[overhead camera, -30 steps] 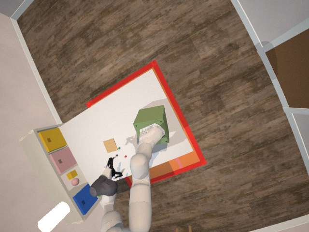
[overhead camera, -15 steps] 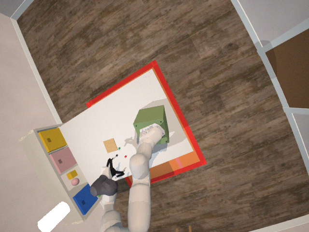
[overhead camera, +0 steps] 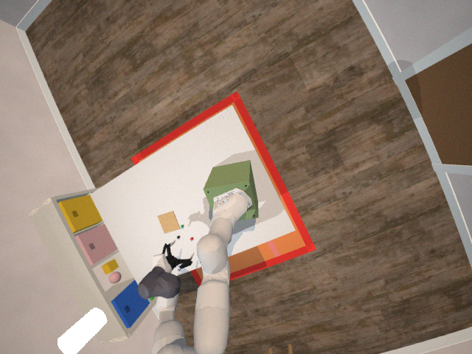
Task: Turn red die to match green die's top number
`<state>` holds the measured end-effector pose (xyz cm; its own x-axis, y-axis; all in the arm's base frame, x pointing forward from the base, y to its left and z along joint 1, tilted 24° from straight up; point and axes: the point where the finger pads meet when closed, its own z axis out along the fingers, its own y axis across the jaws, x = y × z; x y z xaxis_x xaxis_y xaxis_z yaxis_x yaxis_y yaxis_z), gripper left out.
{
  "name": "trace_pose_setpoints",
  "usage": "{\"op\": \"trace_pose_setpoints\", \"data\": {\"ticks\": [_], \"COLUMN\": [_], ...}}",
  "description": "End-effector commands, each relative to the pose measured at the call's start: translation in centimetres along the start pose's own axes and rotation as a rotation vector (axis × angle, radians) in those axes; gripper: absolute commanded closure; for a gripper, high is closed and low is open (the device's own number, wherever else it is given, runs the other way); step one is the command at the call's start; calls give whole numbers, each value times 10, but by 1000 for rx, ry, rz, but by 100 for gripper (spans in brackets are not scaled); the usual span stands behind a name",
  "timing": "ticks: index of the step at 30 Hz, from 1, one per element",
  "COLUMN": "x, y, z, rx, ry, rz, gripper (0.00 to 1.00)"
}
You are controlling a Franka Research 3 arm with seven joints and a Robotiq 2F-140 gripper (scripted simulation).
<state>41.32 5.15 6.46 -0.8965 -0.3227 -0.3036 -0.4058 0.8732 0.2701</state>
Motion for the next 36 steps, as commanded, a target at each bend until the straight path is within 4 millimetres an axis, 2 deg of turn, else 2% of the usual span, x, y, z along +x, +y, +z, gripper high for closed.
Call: {"op": "trace_pose_setpoints", "data": {"ticks": [1,36], "x": [-1,-2], "y": [-1,0], "z": [0,7], "rx": [4,5], "ry": [-3,-4], "rz": [-141,-766], "gripper": [0,0]}}
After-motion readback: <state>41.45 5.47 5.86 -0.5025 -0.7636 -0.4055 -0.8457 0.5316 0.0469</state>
